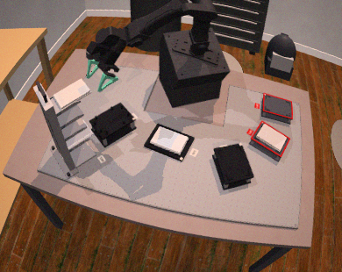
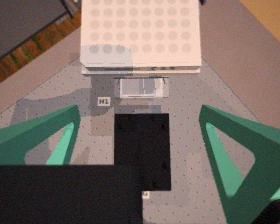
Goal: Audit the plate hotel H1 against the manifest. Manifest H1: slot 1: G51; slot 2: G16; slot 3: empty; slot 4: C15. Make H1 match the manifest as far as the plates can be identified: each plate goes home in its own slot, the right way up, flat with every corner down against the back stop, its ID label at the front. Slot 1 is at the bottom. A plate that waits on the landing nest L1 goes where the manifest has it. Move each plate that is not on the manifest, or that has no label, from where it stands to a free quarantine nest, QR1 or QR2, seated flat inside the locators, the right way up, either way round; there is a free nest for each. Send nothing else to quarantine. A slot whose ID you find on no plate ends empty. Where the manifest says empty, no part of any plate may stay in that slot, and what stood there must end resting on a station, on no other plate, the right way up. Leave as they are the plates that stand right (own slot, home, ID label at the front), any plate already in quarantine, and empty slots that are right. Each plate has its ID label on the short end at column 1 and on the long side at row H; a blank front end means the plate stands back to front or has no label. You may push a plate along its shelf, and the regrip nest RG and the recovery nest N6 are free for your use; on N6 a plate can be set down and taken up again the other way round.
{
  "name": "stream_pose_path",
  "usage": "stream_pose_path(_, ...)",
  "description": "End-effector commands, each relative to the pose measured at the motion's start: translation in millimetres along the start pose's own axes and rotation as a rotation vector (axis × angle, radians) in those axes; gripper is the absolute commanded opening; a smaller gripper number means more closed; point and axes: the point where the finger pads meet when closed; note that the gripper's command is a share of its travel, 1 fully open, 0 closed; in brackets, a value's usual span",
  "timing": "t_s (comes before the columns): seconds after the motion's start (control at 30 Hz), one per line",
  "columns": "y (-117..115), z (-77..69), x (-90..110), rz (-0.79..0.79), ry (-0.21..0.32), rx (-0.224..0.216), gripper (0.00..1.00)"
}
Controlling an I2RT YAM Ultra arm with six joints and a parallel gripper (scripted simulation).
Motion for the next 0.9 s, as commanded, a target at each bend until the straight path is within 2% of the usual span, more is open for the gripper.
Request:
stream_pose_path(0.0, -1, -10.2, -12, -0.023, -0.043, 0.003, 1.00)
stream_pose_path(0.87, -2, -35.6, 14, -0.023, -0.042, 0.003, 1.00)
Point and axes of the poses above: the point where the finger pads meet when closed, its own z axis out along the fingers, its own y axis across the jaws, x = y × z, and after that the axes turned 2 degrees about z, right-handed
